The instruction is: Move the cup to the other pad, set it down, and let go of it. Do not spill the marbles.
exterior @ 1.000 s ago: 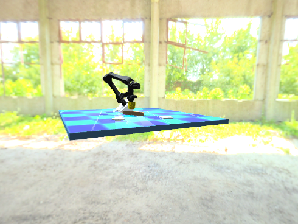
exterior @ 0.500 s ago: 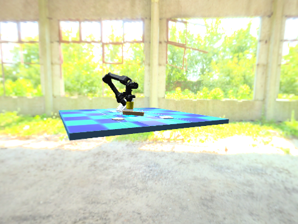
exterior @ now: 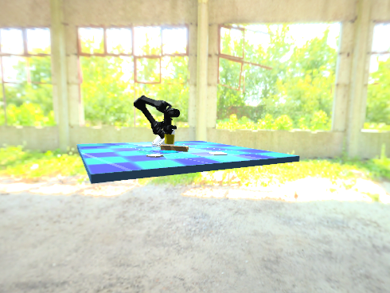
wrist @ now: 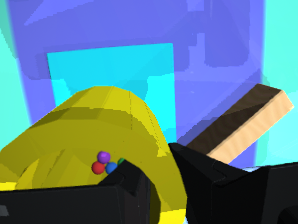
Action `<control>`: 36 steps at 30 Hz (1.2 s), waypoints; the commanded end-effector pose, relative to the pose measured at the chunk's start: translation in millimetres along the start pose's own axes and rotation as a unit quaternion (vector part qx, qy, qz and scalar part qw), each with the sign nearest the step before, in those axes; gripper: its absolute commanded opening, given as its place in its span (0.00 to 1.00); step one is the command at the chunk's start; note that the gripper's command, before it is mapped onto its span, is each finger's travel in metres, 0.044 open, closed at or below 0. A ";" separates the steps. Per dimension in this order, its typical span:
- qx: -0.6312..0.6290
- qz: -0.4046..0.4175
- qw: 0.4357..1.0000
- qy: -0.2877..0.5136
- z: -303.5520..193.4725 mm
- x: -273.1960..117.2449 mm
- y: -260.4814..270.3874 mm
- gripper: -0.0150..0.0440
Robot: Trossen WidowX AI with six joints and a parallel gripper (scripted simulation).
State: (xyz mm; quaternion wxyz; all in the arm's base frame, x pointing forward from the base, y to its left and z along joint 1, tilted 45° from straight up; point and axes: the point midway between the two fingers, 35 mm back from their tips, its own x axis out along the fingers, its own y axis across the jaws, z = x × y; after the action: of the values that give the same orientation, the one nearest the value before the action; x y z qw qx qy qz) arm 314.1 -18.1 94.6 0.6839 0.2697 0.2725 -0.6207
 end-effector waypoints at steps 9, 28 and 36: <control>-0.003 -0.004 1.000 -0.002 0.8 20.1 -1.3 0.25; -0.002 -0.004 1.000 -0.003 2.4 48.9 -2.2 0.25; 0.000 -0.001 1.000 -0.002 2.6 48.0 -0.2 0.25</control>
State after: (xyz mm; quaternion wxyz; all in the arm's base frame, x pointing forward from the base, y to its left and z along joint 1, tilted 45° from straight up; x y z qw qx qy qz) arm 317.8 -54.0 62.2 0.6838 0.2681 0.2715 -0.6220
